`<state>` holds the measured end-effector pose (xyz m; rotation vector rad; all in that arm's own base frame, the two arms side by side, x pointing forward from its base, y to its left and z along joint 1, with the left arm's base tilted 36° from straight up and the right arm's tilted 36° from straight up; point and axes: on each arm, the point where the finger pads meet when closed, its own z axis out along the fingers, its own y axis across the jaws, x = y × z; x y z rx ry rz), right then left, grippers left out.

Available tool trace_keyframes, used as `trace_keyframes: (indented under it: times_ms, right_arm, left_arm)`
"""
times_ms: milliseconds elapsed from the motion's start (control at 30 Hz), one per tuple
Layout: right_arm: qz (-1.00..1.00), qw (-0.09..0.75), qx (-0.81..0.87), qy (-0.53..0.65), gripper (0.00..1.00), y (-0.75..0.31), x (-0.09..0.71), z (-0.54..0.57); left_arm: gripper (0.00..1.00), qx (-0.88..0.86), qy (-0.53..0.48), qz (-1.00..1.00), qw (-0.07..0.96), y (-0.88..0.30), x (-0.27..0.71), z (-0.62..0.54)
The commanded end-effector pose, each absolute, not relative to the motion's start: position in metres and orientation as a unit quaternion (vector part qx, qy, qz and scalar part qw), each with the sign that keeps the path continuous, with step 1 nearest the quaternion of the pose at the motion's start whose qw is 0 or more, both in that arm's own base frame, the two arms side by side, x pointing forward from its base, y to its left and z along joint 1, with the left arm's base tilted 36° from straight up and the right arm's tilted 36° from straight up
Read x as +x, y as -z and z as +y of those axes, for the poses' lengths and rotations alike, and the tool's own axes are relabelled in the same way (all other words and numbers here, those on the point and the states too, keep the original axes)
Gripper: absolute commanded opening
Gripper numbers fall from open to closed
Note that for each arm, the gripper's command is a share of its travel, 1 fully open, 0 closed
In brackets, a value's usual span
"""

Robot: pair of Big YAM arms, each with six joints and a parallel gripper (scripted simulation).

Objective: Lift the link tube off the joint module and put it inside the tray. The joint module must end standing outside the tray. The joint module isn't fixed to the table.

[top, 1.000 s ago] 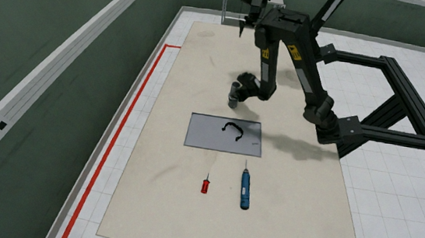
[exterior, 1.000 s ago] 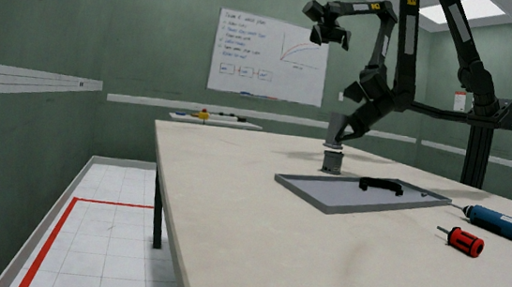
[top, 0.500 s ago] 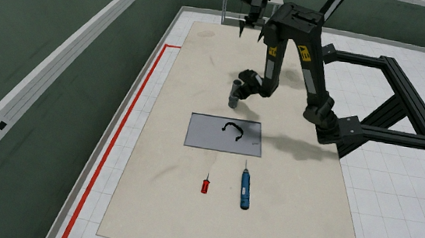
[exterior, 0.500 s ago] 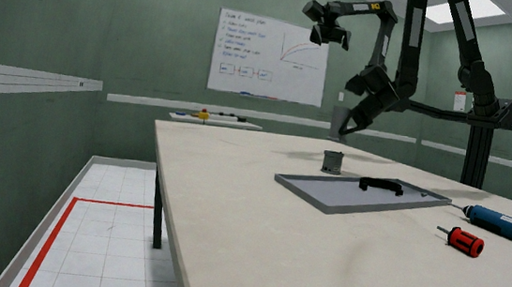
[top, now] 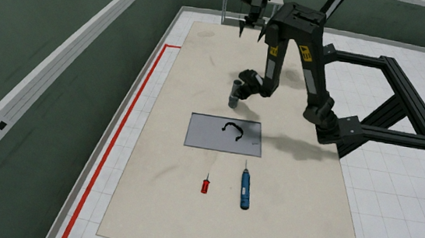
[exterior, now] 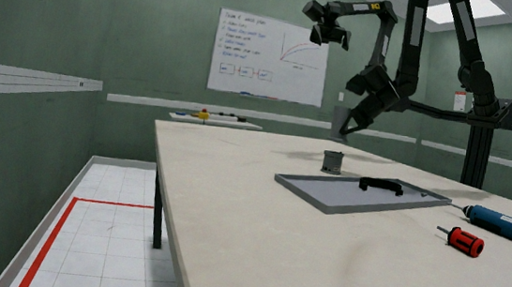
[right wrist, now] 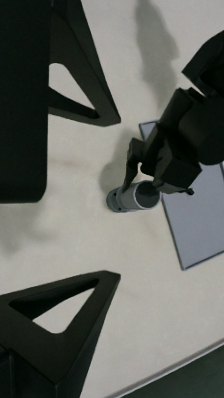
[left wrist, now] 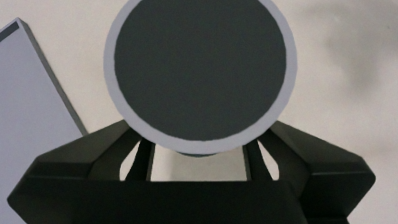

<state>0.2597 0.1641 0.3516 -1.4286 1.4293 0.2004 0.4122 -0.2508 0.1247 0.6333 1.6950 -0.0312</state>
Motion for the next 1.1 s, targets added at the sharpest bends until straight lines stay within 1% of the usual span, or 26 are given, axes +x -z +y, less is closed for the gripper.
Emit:
trace_keyframes:
  times_ms: [0, 333, 400, 667, 733, 1067]
  right_arm:
    - [0.586, 0.541, -0.598, -0.074, 1.00, -0.370, 0.259, 0.165]
    - [0.586, 0.541, -0.598, -0.074, 1.00, -0.370, 0.259, 0.165]
    - [0.589, 0.541, -0.596, -0.077, 1.00, -0.369, 0.262, 0.166]
    - [0.574, 0.569, -0.579, -0.109, 1.00, -0.357, 0.315, 0.196]
    - [0.574, 0.569, -0.579, -0.109, 1.00, -0.357, 0.315, 0.196]
    - [0.532, 0.615, -0.565, -0.141, 1.00, -0.341, 0.380, 0.238]
  left_arm:
    - [0.45, 0.273, 0.027, 0.728, 0.628, -0.147, 0.400, -0.259]
    - [0.45, 0.272, 0.028, 0.728, 0.629, -0.178, 0.376, -0.258]
    - [0.45, 0.274, 0.014, 0.728, 0.629, -0.178, 0.381, -0.249]
    - [0.45, 0.289, 0.002, 0.724, 0.627, -0.180, 0.410, -0.205]
    - [0.45, 0.289, 0.002, 0.724, 0.627, -0.180, 0.410, -0.205]
    - [0.45, 0.312, 0.003, 0.721, 0.618, -0.178, 0.451, -0.150]
